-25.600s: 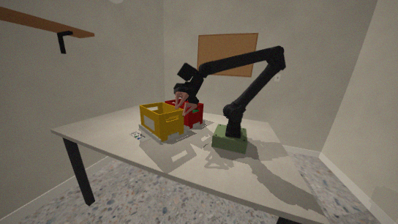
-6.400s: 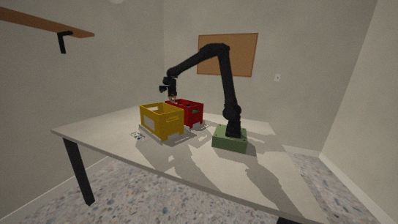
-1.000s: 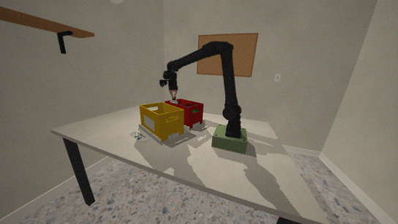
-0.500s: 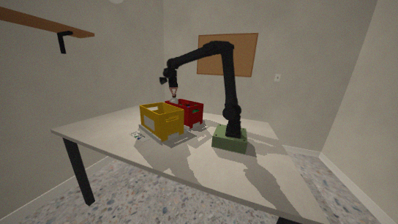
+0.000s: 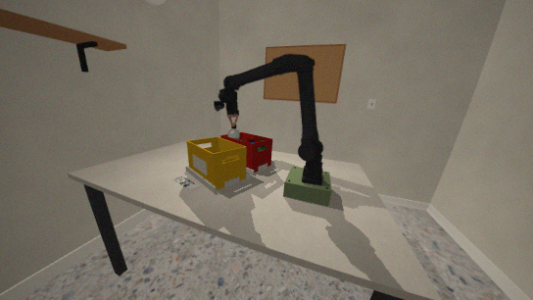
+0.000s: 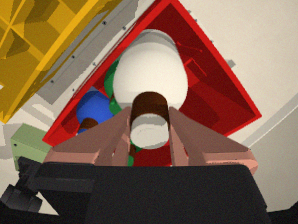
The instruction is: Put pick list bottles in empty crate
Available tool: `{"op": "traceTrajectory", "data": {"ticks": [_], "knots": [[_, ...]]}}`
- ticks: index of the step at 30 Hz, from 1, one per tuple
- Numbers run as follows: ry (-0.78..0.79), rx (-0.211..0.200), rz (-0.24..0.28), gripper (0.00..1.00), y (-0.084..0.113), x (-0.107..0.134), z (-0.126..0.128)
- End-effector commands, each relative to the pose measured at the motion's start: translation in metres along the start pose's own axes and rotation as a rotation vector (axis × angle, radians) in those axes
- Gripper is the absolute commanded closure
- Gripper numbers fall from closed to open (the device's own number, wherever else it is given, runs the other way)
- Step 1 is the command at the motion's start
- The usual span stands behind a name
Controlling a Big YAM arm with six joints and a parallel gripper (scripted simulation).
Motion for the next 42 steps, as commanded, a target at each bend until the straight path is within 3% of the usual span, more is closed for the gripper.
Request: {"op": "traceTrajectory", "data": {"ticks": [1,27,34,41,42], "knots": [[0.004,0.082,-0.114,1.00,0.072,-0.011,-0.012],[0.002,0.063,-0.089,1.00,0.081,-0.009,-0.012],[0.003,0.056,-0.079,1.00,0.105,-0.016,-0.018],[0.004,0.075,-0.104,1.00,0.137,-0.013,-0.017],[0.005,0.070,-0.100,1.00,0.135,-0.015,-0.017]]}}
Point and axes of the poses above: the point where the finger pads meet when closed, its own y axis back along the fingers, its own z axis across the jaws, x = y × z, the point moved 2 cm from there along y, back along the fingers, and after that the axes turned 9 degrees about -y, right-handed, at the moved point
